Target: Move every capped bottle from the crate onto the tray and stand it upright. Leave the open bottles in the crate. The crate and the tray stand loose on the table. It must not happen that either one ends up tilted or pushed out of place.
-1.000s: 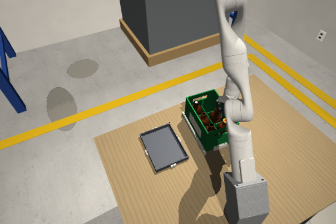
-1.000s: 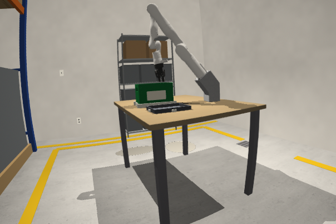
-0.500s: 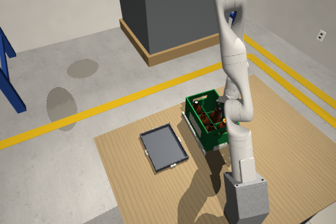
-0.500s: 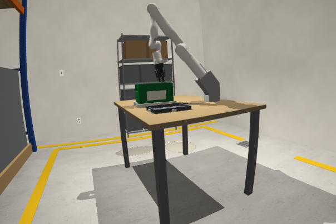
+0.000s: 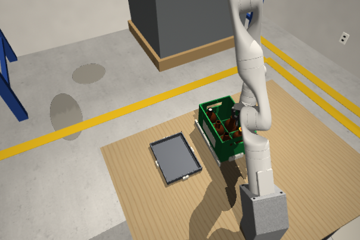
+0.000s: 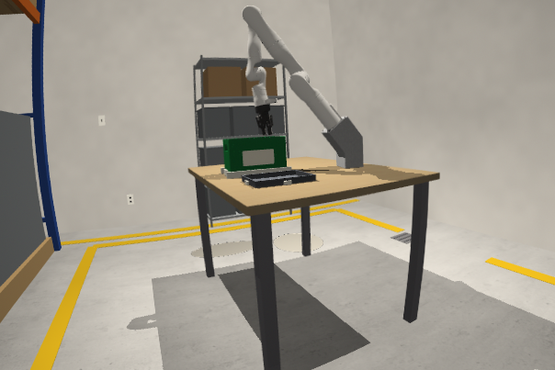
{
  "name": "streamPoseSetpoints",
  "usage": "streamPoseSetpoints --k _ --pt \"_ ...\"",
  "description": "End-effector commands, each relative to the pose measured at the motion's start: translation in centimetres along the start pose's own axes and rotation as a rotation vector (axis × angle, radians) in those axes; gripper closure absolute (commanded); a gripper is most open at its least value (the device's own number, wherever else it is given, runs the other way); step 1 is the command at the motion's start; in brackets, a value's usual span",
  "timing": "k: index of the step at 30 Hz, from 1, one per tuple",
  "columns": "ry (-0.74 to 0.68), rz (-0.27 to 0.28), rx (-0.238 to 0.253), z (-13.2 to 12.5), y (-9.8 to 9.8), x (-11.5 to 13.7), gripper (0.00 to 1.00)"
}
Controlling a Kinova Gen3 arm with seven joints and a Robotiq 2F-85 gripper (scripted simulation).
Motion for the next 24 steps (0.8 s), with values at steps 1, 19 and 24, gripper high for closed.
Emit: streamPoseSetpoints --k 1,19,24 --pt "-0.006 -0.02 -0.009 -0.24 -0.03 0.31 0.4" --pt "-0.002 -0.003 -0.001 -0.03 -0.11 -0.02 0.4" --pt "-0.003 -0.009 -0.004 0.03 -0.76 -0.11 0.4"
Point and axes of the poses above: the point where the finger pads meet when closed, its own y axis back along the fingers, its own z axis across the jaws, x = y × z, the point moved 3 cm from there along y, back along the fingers, and after that the axes turned 1 degree about -y, right-handed, at the moved point
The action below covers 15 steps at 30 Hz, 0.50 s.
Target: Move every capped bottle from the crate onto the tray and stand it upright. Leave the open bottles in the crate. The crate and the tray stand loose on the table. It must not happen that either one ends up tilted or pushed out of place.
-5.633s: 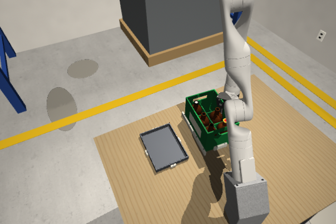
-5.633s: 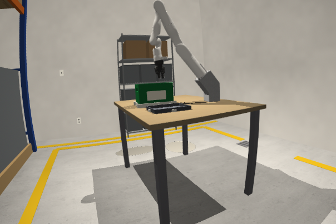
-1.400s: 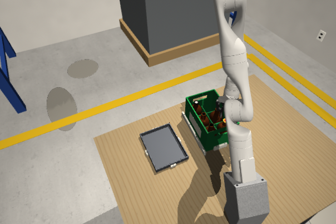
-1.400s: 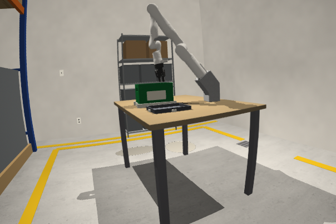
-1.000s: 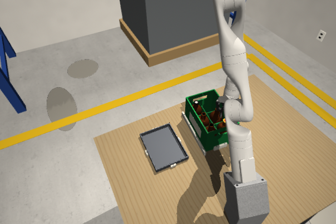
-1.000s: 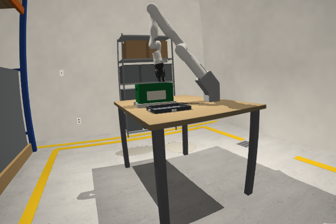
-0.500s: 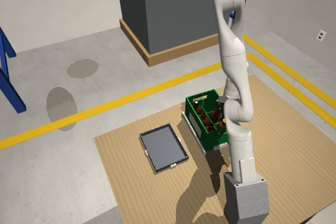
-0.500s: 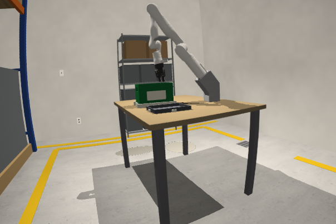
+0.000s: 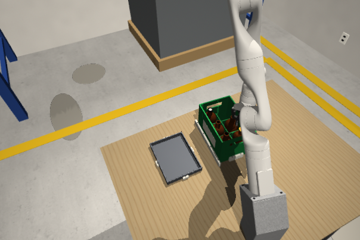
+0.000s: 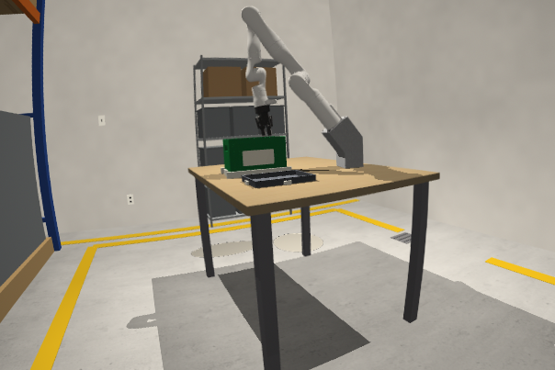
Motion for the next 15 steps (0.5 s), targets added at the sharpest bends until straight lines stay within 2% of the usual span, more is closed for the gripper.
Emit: streamPoseSetpoints --k 1,15 --pt "0.006 0.001 -0.005 0.0 -0.6 0.2 0.4" --pt "0.002 -0.001 -0.002 0.2 -1.8 -0.2 0.4"
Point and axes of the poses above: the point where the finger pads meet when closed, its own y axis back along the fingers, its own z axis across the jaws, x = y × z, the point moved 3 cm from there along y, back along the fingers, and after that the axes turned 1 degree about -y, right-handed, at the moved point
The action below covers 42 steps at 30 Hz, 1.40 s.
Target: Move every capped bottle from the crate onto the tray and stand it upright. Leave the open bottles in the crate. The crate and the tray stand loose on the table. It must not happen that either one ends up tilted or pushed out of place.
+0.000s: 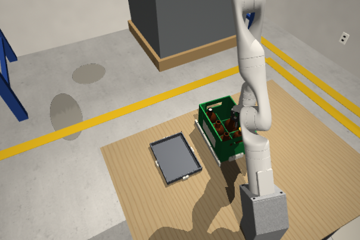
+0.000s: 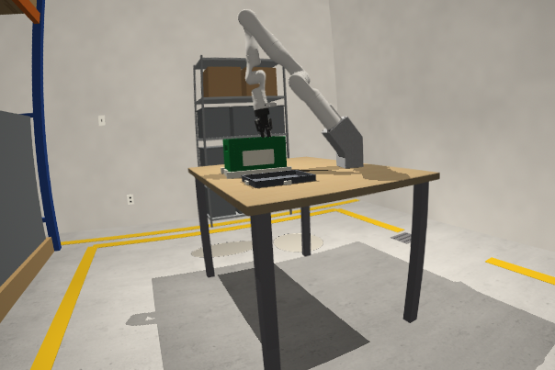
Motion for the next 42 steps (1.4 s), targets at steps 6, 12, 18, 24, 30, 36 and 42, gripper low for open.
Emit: streamPoseSetpoints --k 6,12,18,24,30,36,42 --pt "0.008 -0.003 -0.007 -0.1 -1.2 0.4 0.4" --pt "0.008 -0.006 -0.01 -0.2 -1.9 0.5 0.4" --pt "0.008 0.007 0.0 0.0 -1.7 0.3 0.4" --pt "0.008 -0.001 -0.006 -0.2 -2.0 0.5 0.4" --pt "0.008 -0.006 -0.01 -0.3 -2.2 0.6 0.4" --pt "0.012 0.012 -0.005 0.0 -2.1 0.4 0.4" --pt "0.009 0.0 -0.008 -0.3 -2.2 0.5 0.4"
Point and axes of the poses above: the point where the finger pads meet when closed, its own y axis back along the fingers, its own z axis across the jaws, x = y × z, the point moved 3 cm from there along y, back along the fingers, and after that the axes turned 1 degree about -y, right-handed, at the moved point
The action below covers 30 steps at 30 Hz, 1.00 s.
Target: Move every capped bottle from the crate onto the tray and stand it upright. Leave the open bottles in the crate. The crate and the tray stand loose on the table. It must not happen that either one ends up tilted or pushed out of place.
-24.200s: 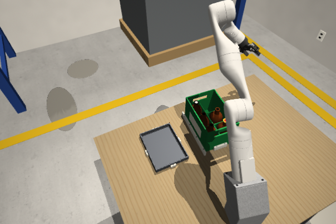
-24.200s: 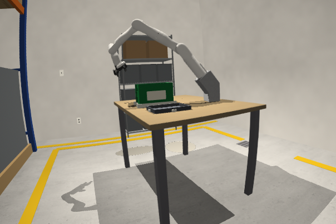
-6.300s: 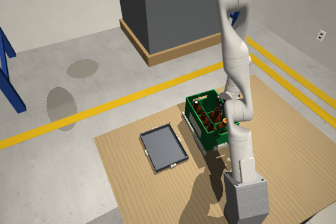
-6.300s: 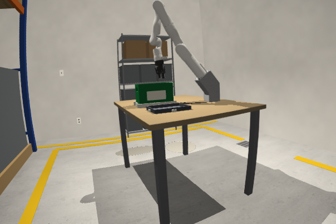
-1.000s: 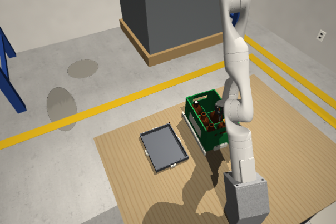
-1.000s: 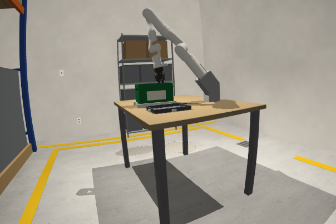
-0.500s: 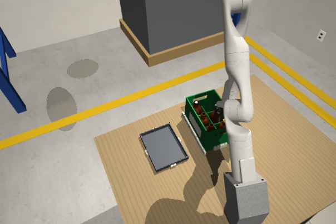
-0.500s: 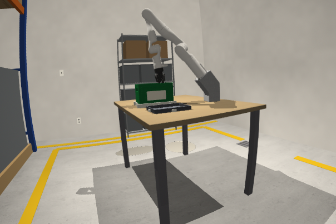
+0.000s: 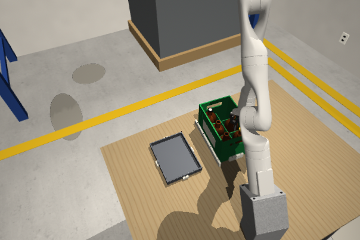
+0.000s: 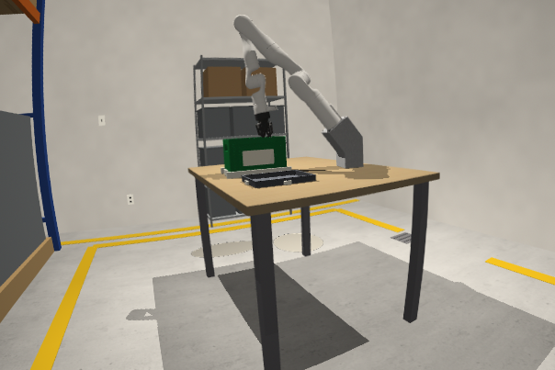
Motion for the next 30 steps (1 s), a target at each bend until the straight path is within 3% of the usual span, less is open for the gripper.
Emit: streamPoseSetpoints --k 1,5,6,10,22,23,30 --pt "-0.007 -0.026 -0.003 -0.57 -0.09 0.3 0.4" --pt "-0.008 -0.03 -0.004 -0.65 -0.12 0.34 0.4" --pt "-0.003 -0.005 0.0 -0.28 -0.04 0.08 0.4" --pt "-0.008 -0.03 -0.004 -0.73 -0.04 0.33 0.4" --pt "-0.008 -0.03 -0.004 -0.73 -0.04 0.33 0.4" --pt "-0.009 -0.006 -0.001 -0.4 -0.01 0.05 0.4" --pt "-0.008 -0.03 -0.004 -0.73 0.03 0.34 0.4"
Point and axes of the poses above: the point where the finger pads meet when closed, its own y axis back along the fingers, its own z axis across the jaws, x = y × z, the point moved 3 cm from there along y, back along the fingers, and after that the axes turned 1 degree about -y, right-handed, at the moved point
